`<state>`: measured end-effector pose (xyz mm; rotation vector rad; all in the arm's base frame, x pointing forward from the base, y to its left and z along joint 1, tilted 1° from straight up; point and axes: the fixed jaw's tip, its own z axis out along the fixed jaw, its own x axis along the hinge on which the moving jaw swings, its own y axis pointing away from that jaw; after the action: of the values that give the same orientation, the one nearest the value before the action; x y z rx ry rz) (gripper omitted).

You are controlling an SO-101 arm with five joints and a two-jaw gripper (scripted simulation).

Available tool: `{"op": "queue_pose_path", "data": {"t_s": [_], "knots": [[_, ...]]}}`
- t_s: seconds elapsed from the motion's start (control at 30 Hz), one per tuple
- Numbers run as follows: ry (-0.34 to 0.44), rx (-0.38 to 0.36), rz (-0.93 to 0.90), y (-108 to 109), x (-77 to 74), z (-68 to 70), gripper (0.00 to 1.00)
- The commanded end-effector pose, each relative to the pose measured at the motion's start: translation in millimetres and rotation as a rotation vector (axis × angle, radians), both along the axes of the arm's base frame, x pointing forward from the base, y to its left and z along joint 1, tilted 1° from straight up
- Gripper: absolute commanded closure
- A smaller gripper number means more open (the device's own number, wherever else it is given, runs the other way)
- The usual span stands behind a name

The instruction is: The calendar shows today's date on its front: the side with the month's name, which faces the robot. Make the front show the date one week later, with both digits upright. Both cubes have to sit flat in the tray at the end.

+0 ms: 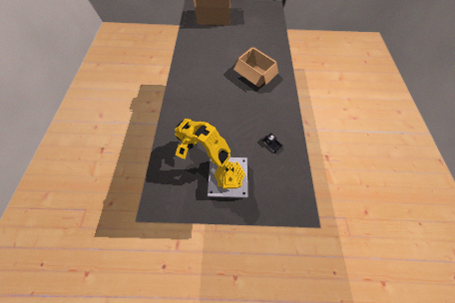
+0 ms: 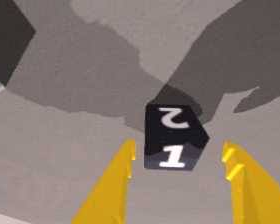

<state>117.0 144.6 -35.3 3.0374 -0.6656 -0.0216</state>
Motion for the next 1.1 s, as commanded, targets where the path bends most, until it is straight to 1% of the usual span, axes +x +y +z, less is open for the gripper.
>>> {"op": "queue_pose_path", "data": {"t_s": [0.0, 0.07, 0.13, 0.33, 0.47, 0.6, 1.07], "knots": [[-0.01, 0.014, -0.003, 5, 1.1, 14.6, 0.64], [-0.01, 0.014, -0.003, 5, 1.4, 22.0, 0.64], [-0.01, 0.014, -0.003, 5, 1.4, 22.0, 0.64], [-0.01, 0.014, -0.003, 4, 1.0, 42.3, 0.64], [-0.01, 0.014, -0.003, 3, 0.4, 50.1, 0.64], [-0.01, 0.014, -0.003, 3, 0.2, 52.2, 0.64], [-0.01, 0.014, -0.003, 3, 0.2, 52.2, 0.64]]}}
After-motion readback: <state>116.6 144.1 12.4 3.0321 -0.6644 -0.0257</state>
